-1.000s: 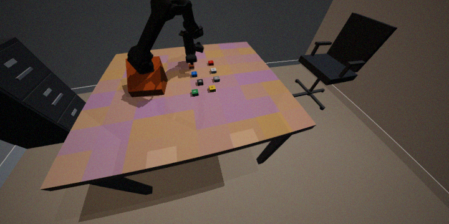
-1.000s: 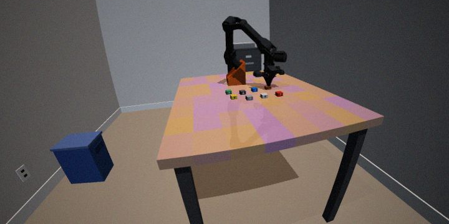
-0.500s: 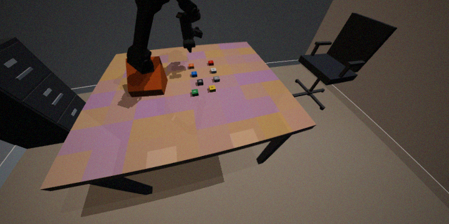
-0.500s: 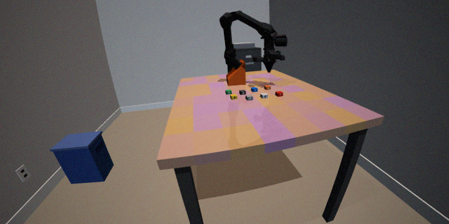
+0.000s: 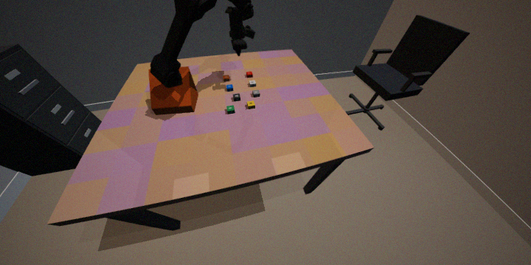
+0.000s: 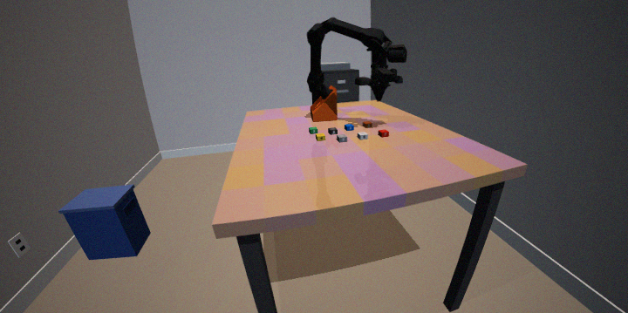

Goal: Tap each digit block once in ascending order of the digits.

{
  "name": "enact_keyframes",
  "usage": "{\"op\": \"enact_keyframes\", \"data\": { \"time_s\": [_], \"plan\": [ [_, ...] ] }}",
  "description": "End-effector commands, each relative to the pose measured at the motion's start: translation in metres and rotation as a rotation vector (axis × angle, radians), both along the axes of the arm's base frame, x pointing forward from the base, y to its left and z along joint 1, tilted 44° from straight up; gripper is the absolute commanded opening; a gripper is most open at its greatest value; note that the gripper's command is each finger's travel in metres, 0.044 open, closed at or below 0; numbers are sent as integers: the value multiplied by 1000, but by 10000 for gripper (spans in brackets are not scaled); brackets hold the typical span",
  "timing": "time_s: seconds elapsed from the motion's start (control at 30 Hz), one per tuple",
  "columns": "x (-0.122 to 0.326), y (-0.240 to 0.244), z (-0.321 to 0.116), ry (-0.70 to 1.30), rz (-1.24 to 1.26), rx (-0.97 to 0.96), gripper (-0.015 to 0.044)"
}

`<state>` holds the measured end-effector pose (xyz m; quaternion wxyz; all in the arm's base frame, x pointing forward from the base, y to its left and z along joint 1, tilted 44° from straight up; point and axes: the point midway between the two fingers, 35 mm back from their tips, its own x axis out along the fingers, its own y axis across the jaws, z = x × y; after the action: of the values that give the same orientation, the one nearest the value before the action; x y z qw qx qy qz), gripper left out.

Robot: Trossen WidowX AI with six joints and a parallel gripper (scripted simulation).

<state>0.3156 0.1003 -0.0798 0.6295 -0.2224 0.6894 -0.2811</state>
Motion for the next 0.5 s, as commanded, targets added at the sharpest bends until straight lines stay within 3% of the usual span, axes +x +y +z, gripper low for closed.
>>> {"op": "enact_keyframes", "data": {
  "time_s": [0.0,0.23,0.37,0.47],
  "plan": [
    [42,-11,-1,-1,0,-7,20],
    [48,-15,-4,-2,0,-8,20],
    [42,-59,-52,-2,0,-11,20],
    [39,-68,-61,-2,0,-12,20]
  ]
}}
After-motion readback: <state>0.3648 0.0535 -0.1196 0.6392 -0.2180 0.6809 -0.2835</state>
